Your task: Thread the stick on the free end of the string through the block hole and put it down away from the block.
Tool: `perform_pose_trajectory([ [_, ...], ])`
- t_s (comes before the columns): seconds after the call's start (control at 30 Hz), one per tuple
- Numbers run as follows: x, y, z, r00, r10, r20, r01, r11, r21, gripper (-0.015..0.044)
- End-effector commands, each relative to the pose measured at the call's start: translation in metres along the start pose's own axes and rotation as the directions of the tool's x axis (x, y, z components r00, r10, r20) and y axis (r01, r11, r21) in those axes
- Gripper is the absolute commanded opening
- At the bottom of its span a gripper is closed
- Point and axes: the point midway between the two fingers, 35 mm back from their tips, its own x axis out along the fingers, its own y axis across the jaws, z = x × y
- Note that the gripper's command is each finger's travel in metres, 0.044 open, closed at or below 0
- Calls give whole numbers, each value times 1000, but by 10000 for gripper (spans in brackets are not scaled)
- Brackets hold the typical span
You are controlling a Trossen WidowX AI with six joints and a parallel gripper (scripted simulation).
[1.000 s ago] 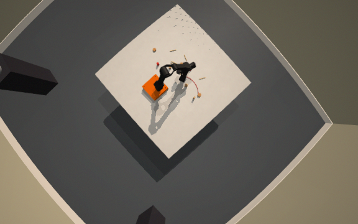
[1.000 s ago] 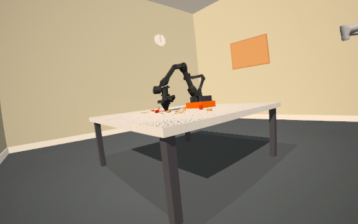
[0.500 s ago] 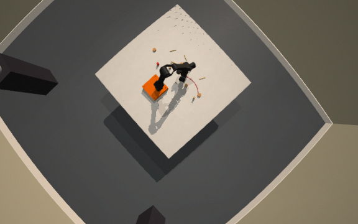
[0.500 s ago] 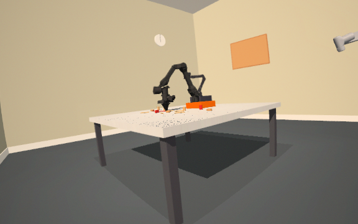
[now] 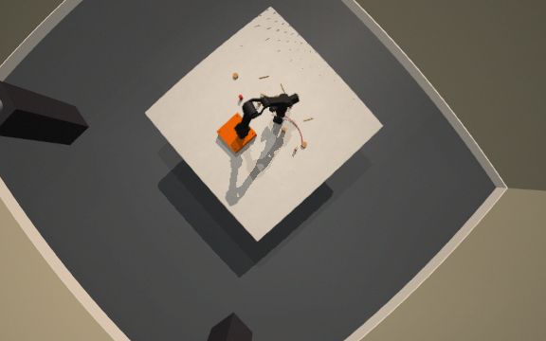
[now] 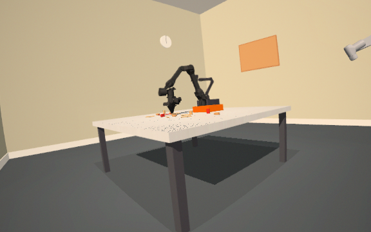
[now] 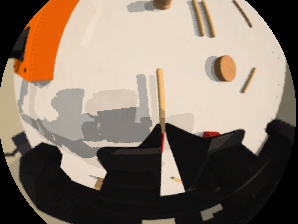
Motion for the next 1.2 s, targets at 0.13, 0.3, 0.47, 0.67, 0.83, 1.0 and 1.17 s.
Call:
perform_pose_trajectory([
  [0.13, -11, -1, -1, 1000, -1, -1, 1, 1000, 2, 0],
  [0.3, -18, -1, -1, 1000, -1, -1, 1, 1000, 2, 0],
  [0.47, -24, -1, -1, 1000, -1, -1, 1, 1000, 2, 0],
  [0.67, -32, -1, 0, 1000, -1, -1, 1, 1000, 2, 0],
  [0.83, -39, 0, 0, 1000, -1, -1, 1, 1000, 2, 0],
  [1.0, -45, 0, 0, 1000, -1, -1, 1, 1000, 2, 0],
  [1.17, -43, 0, 0, 1000, 0, 0, 0, 1000, -4, 0],
])
